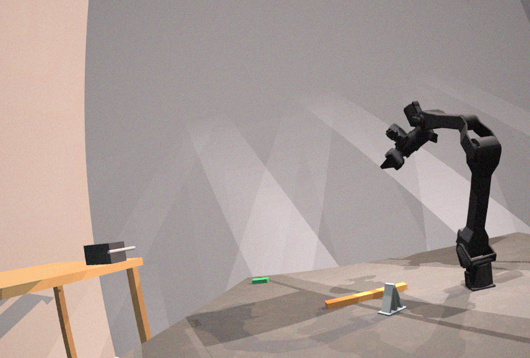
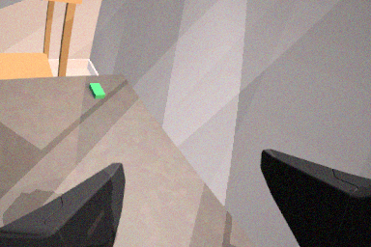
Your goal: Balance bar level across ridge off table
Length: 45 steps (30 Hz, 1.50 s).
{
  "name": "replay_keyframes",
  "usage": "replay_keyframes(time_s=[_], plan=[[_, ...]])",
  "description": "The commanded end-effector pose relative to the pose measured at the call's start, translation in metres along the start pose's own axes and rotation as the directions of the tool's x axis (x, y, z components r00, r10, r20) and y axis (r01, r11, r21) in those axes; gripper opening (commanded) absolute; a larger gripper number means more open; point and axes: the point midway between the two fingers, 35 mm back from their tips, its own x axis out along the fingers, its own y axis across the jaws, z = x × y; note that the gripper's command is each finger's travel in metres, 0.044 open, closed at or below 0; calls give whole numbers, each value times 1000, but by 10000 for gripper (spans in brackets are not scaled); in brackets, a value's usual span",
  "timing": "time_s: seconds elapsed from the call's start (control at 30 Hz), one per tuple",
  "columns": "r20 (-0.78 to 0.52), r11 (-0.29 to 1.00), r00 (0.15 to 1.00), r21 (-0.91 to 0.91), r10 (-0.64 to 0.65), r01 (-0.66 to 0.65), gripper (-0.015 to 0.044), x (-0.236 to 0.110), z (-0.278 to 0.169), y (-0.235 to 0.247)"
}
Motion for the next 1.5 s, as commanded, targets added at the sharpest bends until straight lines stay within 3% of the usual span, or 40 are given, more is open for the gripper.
replay_keyframes(time_s=[0.0,0.67,1.1,1.47], plan=[[-46,998,997,19,61,-60,315,18,-11,14],[-260,934,899,31,352,-357,315,80,-51,110],[-427,849,761,30,488,-528,315,94,-79,181],[-596,763,606,18,527,-647,315,93,-109,237]])
